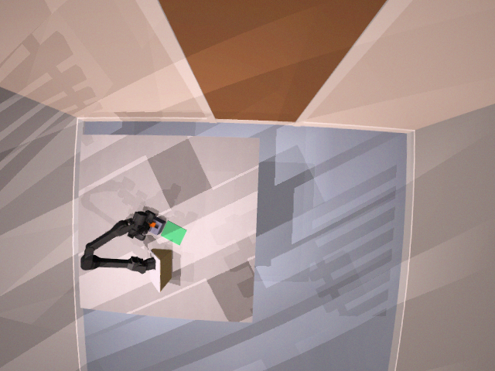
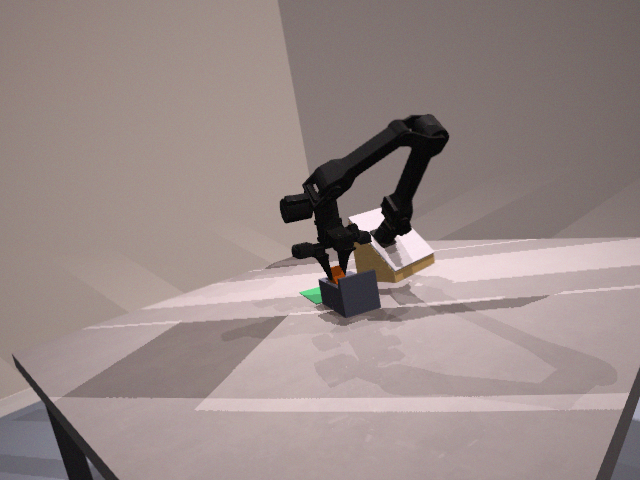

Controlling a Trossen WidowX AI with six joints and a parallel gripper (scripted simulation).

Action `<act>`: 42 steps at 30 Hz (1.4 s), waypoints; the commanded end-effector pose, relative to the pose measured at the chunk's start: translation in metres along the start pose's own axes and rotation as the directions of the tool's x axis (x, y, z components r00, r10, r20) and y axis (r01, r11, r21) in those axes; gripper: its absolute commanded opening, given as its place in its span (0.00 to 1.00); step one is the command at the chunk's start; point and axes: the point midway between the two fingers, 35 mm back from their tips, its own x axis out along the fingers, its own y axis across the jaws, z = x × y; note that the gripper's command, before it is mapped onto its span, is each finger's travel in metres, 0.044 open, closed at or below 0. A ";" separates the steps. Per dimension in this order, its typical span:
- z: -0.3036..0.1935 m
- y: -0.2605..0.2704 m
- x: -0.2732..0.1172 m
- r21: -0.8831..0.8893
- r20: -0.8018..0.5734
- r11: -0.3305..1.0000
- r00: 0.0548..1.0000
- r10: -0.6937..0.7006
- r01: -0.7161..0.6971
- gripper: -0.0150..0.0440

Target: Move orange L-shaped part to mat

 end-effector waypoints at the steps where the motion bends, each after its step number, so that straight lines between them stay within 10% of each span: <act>1: 0.000 0.000 -0.002 -0.003 0.000 1.000 1.000 0.000 0.000 0.25; 42: -0.001 0.001 -0.066 0.003 0.001 1.000 1.000 0.006 -0.006 0.25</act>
